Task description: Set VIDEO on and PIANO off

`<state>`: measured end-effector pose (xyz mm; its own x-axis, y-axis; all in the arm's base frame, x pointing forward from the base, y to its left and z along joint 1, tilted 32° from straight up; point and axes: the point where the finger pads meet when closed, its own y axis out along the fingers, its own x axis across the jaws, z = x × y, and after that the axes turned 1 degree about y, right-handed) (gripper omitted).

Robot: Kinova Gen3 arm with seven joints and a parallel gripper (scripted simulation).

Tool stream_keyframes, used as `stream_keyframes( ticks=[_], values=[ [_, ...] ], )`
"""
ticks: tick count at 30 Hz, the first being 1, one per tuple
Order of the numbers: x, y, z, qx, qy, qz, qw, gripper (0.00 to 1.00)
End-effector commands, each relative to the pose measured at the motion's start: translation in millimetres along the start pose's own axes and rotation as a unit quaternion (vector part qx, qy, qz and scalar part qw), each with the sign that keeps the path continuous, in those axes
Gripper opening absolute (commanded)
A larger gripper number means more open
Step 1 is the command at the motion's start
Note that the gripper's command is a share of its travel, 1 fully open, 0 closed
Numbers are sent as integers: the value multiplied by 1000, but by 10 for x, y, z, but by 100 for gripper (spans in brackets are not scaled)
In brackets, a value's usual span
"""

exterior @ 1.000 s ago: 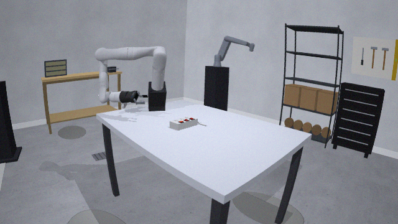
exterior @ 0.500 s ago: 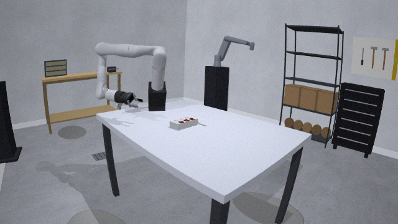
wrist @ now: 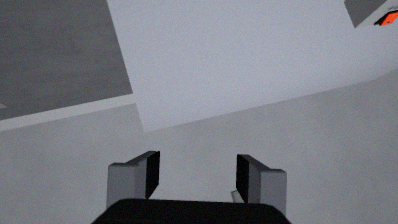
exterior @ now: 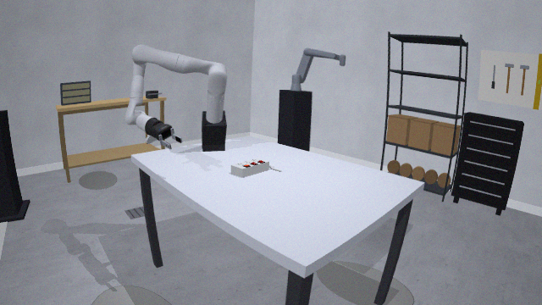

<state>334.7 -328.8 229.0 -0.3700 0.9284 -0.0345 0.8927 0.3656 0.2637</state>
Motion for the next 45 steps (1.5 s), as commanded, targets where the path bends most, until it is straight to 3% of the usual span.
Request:
stream_keyframes(
  ticks=[1, 8, 10, 16, 22, 25, 27, 34, 42, 45],
  values=[
    [-177, 129, -239, 13, -27, 15, 999, 100],
    [-690, 518, -814, 23, -69, 82, 994, 100],
    [-690, 518, -814, 23, -69, 82, 994, 100],
    [-994, 880, -1312, 35, -94, 136, 986, 100],
    [-1130, 1267, -1733, 51, -106, 182, 976, 100],
    [-1132, 1466, -1892, 63, -107, 201, 972, 100],
    [-1132, 1466, -1892, 63, -107, 201, 972, 100],
    [-965, 1927, -2081, 99, -99, 237, 961, 100],
    [-523, 2381, -1956, 161, -76, 260, 949, 100],
    [-453, 2428, -1917, 170, -73, 262, 947, 100]
  ],
)
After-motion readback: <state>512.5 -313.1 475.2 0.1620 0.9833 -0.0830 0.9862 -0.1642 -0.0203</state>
